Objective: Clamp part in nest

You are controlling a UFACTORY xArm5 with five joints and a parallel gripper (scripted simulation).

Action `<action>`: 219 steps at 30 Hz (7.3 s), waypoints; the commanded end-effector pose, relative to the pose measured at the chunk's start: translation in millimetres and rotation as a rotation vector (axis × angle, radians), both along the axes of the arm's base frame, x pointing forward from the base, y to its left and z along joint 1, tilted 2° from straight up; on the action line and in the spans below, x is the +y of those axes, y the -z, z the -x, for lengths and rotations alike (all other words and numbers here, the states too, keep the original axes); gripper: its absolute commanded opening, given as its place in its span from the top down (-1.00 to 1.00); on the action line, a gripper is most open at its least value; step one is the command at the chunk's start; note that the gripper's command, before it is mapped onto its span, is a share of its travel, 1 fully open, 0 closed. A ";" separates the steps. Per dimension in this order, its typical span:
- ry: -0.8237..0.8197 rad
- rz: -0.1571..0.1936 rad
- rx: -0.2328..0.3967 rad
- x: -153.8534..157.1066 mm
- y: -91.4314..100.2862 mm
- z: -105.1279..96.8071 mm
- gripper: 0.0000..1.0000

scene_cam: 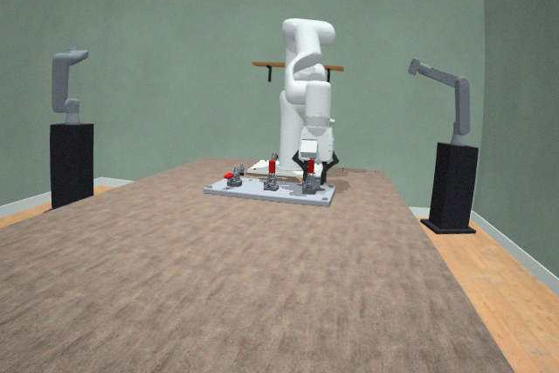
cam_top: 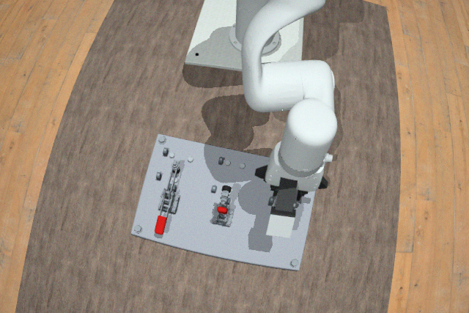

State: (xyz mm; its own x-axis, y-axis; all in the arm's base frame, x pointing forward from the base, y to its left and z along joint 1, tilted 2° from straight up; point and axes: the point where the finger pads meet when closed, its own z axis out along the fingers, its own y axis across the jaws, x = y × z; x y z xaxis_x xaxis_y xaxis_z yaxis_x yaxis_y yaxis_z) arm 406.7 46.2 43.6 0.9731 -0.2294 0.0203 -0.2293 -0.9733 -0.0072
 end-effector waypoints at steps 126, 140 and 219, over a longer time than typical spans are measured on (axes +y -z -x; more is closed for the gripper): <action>0.000 0.000 -0.004 -3.6 4.6 -0.9 -1.00; 0.000 0.000 -0.004 -3.4 -5.3 -0.6 -1.00; 0.000 0.000 -0.004 -6.1 -167.3 -20.3 0.05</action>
State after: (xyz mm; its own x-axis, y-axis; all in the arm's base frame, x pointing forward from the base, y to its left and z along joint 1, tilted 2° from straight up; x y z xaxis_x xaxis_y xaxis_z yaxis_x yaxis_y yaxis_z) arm 413.9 42.9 209.0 0.9731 -0.2294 0.0205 -0.2293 -0.9733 -0.0071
